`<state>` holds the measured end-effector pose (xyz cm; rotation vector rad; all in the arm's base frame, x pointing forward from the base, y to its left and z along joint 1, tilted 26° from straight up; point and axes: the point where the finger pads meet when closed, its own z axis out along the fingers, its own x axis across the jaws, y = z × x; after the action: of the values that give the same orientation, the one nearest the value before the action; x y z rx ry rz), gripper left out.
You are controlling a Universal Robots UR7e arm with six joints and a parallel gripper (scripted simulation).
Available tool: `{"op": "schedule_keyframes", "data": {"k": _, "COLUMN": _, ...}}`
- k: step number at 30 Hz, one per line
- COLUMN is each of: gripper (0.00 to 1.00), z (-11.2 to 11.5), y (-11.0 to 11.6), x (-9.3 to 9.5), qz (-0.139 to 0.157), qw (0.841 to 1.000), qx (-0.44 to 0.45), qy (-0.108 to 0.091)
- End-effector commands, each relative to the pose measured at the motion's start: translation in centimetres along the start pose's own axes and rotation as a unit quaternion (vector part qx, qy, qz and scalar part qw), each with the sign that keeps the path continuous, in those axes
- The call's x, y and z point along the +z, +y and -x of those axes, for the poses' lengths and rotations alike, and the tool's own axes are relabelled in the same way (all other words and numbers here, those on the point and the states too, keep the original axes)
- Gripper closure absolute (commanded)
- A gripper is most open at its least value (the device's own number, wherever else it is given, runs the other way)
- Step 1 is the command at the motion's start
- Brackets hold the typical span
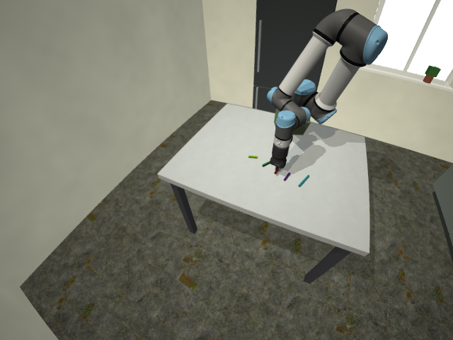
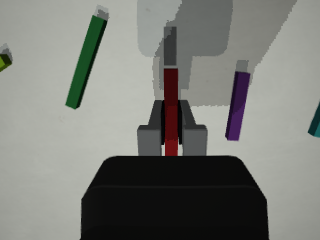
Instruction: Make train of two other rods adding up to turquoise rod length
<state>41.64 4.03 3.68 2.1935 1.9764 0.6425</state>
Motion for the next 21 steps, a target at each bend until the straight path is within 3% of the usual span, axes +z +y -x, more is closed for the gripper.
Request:
{"op": "schedule_keyframes", "data": {"k": 1, "gripper": 0.76, "z": 0.01, "y": 0.14, "x": 0.94, "qz": 0.002, "qw": 1.000, "qx": 0.000, "qy": -0.001}}
{"op": "schedule_keyframes", "data": {"k": 21, "gripper": 0.76, "z": 0.01, "y": 0.15, "x": 1.16, "qz": 0.002, "qw": 1.000, "qx": 0.000, "qy": -0.001}}
